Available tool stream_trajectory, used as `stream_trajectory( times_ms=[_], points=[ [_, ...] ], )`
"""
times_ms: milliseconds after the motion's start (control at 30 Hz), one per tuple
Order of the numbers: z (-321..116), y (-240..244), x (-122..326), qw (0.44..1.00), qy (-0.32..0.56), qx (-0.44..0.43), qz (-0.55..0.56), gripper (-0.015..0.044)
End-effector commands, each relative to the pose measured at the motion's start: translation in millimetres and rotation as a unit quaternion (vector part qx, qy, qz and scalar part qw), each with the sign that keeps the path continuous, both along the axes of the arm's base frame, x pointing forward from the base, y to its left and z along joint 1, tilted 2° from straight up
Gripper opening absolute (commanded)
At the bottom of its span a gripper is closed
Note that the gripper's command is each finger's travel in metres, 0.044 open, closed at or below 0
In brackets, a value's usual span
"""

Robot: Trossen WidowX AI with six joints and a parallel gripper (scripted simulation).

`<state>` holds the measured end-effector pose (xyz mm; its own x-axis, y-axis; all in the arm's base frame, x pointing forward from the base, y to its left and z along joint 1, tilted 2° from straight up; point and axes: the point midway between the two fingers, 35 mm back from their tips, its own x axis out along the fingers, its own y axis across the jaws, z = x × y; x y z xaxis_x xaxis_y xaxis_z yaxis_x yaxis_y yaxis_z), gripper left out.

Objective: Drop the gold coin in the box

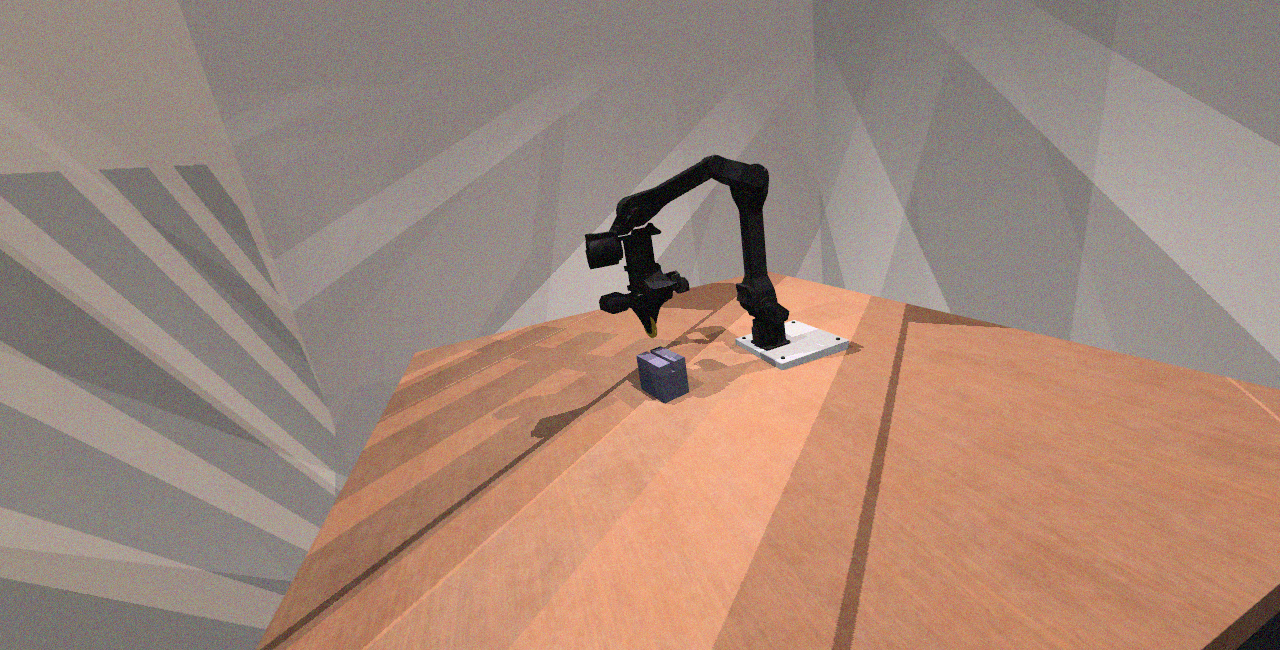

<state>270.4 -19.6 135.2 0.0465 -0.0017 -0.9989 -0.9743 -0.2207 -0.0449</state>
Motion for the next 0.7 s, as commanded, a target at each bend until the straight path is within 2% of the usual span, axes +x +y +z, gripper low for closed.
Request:
stream_trajectory(
  times_ms=[0, 667],
  points=[
    [1, 10, 3, 1.000, -0.002, -0.002, -0.001, 0.0000],
    [2, 60, 7, 1.000, -0.002, 0.000, -0.003, 0.0000]
  ],
)
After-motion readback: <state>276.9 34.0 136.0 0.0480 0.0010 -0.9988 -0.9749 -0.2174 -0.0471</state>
